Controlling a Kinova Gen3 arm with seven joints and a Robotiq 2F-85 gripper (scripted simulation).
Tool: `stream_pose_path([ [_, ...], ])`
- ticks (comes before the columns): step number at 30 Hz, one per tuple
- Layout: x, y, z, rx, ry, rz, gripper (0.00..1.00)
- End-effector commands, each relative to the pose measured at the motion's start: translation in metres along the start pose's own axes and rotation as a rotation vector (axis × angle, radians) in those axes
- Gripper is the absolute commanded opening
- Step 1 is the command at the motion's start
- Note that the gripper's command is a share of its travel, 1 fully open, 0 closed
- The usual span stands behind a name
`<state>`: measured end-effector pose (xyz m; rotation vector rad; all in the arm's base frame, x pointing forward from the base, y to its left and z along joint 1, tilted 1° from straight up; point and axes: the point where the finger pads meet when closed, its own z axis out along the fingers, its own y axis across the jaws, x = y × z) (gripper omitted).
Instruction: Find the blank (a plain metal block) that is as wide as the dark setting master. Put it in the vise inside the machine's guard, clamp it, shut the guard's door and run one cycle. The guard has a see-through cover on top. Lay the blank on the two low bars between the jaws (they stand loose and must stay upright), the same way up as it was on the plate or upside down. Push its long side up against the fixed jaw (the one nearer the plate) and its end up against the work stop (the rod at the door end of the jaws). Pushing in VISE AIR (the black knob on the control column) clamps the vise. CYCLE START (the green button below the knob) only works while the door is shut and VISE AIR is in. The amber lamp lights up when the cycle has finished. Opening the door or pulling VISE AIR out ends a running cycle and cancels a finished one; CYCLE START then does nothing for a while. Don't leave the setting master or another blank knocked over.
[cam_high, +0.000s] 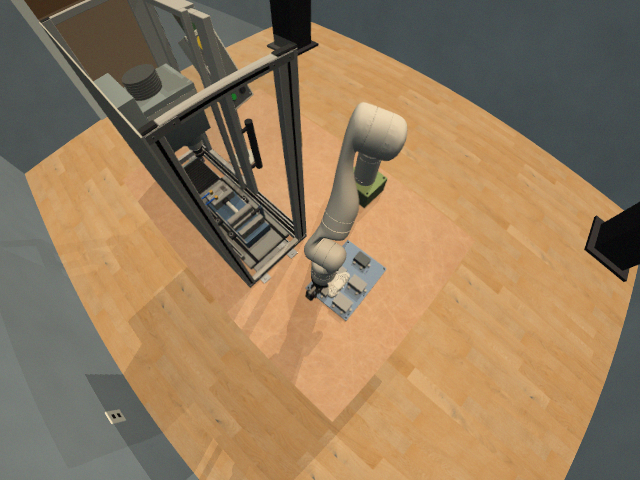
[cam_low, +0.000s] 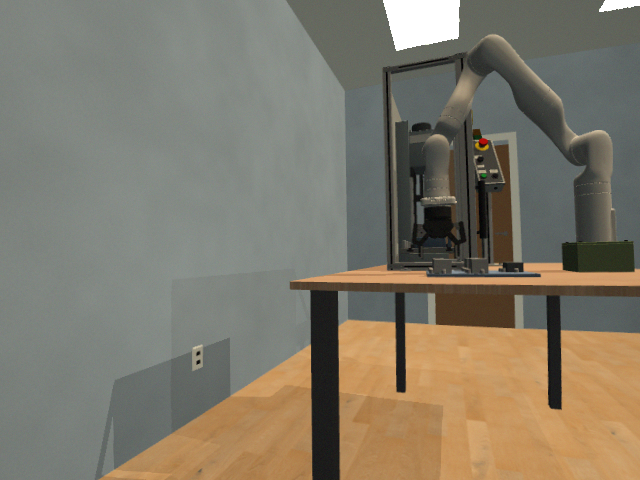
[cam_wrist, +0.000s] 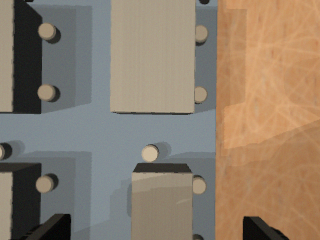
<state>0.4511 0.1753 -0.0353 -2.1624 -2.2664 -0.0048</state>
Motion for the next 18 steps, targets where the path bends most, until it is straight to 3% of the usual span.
stream_pose_path([
  [1, 0.0007, 0.0040, 0.0002, -0.007, 0.004, -0.002, 1.00],
  [18, 0.0011, 0.0052, 0.0001, -0.007, 0.004, -0.002, 1.00],
])
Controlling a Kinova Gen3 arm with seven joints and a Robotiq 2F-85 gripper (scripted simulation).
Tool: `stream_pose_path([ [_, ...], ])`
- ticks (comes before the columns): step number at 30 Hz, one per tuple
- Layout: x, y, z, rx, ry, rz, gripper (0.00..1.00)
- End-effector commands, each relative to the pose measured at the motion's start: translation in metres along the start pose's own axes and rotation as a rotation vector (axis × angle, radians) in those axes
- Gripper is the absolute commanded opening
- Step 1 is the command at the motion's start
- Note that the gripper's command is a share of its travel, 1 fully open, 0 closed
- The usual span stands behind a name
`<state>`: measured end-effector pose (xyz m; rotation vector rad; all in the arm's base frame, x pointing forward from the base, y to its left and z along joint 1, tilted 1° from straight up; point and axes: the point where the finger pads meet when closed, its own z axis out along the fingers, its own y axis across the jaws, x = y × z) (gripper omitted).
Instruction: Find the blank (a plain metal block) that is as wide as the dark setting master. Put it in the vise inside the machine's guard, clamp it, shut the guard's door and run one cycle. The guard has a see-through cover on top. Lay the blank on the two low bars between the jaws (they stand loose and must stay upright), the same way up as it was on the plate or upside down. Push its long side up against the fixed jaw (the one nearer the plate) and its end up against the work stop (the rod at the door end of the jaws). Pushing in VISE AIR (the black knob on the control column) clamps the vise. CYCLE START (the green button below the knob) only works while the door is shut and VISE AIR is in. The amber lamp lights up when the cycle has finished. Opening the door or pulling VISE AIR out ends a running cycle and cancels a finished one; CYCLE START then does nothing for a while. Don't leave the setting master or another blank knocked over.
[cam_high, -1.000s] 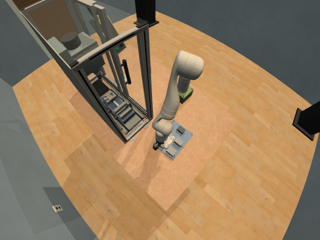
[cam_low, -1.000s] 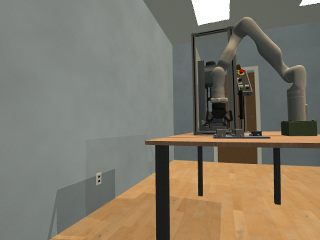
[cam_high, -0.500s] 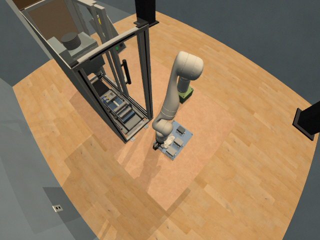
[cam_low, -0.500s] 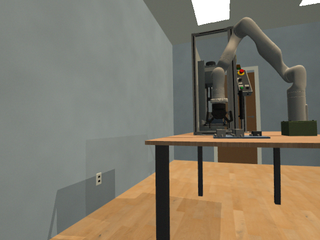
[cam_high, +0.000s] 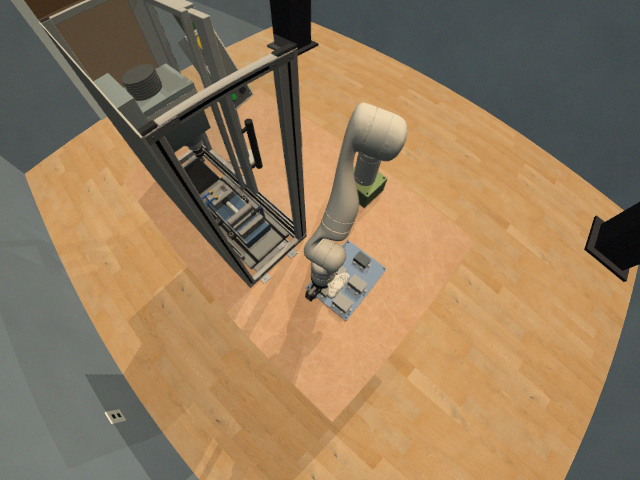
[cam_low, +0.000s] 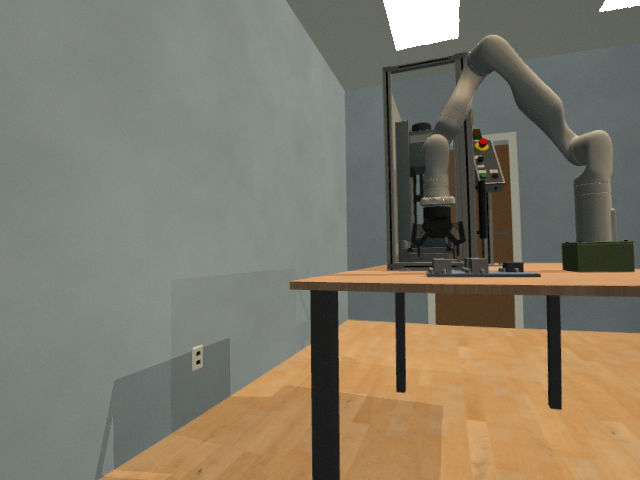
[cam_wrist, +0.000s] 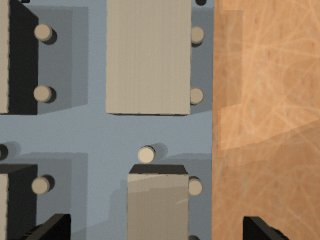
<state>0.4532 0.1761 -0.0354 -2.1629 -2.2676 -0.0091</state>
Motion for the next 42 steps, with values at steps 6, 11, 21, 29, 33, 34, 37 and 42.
stream_pose_path([
  [6, 0.0002, 0.0007, -0.0008, -0.002, 0.001, 0.000, 0.10],
  [11, 0.0002, 0.0007, -0.0008, -0.002, 0.001, 0.000, 0.10],
  [21, 0.0002, 0.0007, -0.0020, -0.002, 0.001, 0.000, 0.10],
  [29, 0.0004, 0.0008, -0.0021, -0.002, 0.001, 0.000, 0.10],
  [33, 0.0004, 0.0008, -0.0021, -0.002, 0.001, 0.000, 0.10],
  [34, 0.0004, 0.0008, -0.0021, -0.002, 0.001, 0.000, 0.10],
  [37, 0.0004, 0.0008, -0.0021, -0.002, 0.001, 0.000, 0.10],
  [42, 0.0004, 0.0008, -0.0013, -0.002, 0.001, 0.000, 0.10],
])
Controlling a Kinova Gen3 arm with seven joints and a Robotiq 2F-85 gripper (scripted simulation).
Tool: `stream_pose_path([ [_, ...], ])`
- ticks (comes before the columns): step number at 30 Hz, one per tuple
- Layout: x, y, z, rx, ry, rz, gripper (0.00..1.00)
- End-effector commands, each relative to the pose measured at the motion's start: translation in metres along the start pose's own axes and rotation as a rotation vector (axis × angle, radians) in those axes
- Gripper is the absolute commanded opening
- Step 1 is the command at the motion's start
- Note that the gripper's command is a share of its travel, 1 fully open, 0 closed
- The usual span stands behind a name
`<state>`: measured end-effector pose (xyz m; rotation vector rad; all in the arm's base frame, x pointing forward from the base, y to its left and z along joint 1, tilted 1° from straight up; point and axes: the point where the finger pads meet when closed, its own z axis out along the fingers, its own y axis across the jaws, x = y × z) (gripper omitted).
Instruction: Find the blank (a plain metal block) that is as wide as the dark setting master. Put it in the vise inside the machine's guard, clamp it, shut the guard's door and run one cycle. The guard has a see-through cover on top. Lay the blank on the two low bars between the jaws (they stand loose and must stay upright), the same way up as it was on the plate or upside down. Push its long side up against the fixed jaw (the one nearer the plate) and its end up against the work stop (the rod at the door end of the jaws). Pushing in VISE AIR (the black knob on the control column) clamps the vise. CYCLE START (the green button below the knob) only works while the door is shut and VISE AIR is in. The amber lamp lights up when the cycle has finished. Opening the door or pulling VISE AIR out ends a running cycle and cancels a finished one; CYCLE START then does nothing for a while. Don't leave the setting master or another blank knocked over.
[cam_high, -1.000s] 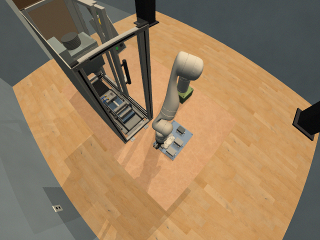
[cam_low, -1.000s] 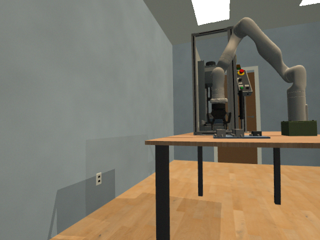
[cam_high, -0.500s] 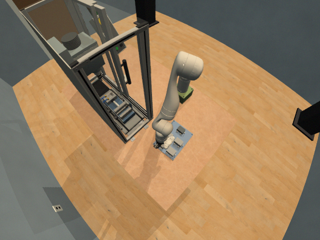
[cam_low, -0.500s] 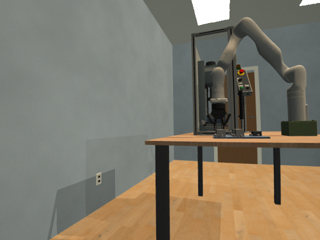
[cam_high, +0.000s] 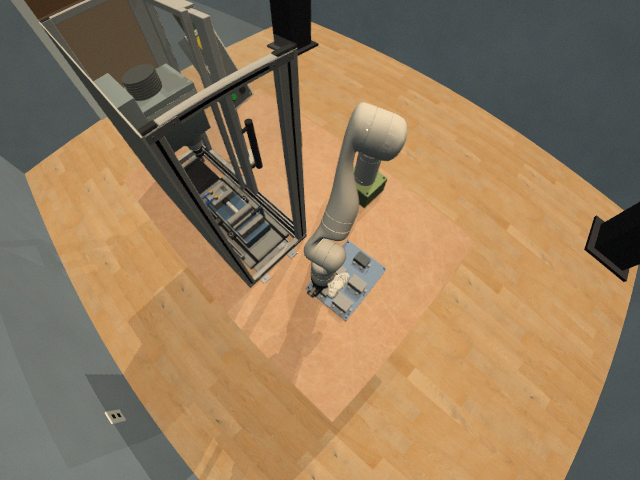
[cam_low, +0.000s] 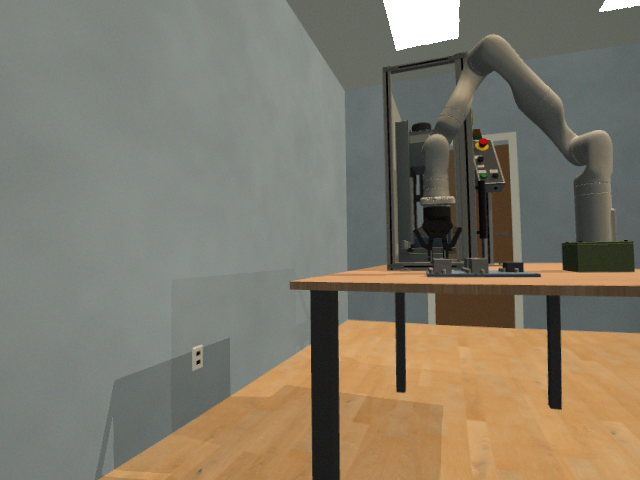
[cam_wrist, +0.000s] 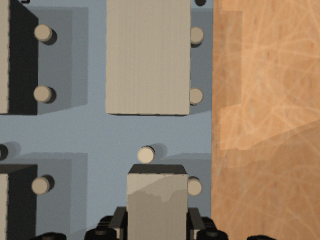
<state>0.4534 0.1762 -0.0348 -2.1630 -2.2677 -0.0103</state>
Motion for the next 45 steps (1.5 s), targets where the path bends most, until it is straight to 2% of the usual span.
stream_pose_path([
  [1, 0.0003, 0.0006, -0.0008, -0.002, 0.001, 0.000, 0.10],
  [30, 0.0003, 0.0006, -0.0008, -0.002, 0.001, 0.000, 0.10],
  [31, 0.0003, 0.0006, -0.0008, -0.002, 0.001, 0.000, 1.00],
  [45, 0.0003, 0.0006, -0.0008, -0.002, 0.001, 0.000, 1.00],
])
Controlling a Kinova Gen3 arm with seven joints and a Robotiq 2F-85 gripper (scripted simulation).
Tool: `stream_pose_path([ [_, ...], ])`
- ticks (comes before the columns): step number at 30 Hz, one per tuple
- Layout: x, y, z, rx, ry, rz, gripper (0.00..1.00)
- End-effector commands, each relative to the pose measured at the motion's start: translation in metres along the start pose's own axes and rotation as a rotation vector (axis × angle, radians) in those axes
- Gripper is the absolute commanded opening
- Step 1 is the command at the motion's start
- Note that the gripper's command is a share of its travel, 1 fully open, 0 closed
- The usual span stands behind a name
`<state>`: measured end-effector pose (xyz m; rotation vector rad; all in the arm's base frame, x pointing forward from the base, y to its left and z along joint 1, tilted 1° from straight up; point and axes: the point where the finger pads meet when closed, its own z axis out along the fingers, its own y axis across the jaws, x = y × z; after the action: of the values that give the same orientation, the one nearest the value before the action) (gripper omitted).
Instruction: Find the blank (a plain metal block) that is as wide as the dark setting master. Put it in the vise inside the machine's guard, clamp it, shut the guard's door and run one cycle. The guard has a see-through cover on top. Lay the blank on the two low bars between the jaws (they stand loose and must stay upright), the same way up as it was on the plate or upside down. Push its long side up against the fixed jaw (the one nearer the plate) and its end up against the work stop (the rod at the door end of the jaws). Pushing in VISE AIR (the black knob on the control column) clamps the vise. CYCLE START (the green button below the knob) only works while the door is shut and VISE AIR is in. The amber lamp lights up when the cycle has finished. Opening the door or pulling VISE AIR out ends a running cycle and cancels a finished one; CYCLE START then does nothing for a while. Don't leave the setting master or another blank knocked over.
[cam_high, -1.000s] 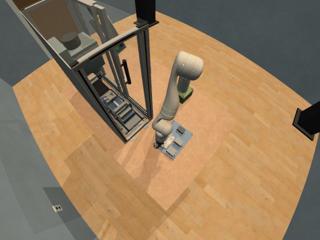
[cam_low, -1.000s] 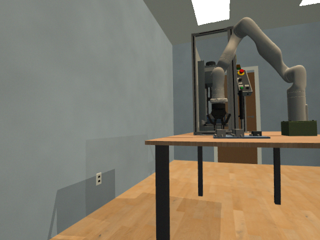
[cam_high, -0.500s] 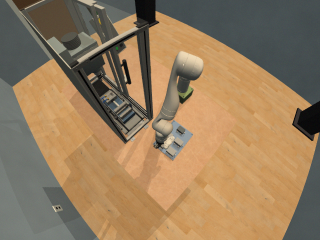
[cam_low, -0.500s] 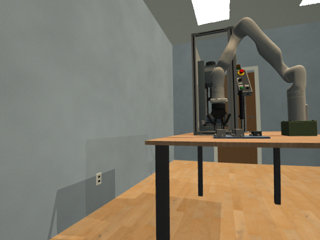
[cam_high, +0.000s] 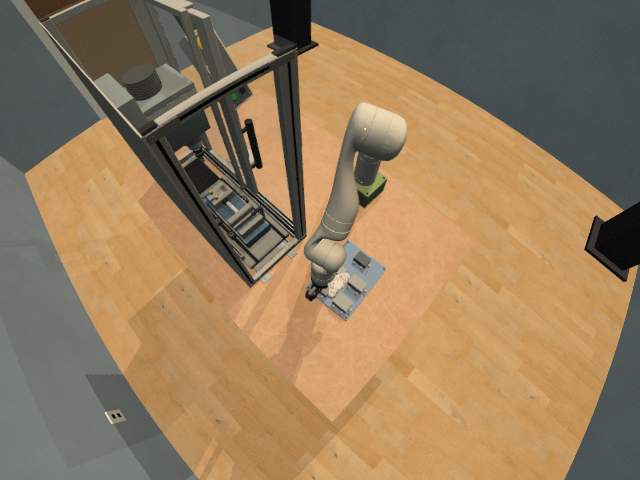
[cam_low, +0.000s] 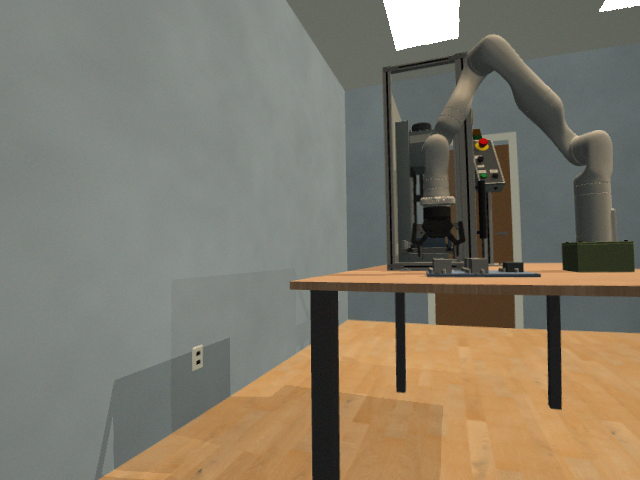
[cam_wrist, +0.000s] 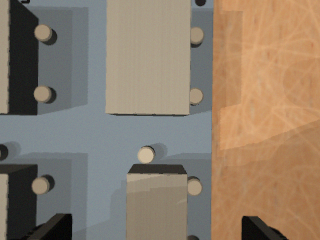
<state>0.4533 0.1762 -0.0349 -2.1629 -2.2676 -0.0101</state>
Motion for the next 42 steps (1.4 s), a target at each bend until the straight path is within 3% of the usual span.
stream_pose_path([
  [1, 0.000, 0.001, -0.001, -0.002, 0.001, 0.000, 1.00],
  [36, 0.000, 0.001, -0.001, -0.002, 0.001, 0.000, 1.00],
  [41, 0.000, 0.000, -0.051, -0.002, 0.001, 0.000, 1.00],
  [42, 0.000, 0.000, -0.051, -0.002, 0.001, 0.000, 1.00],
])
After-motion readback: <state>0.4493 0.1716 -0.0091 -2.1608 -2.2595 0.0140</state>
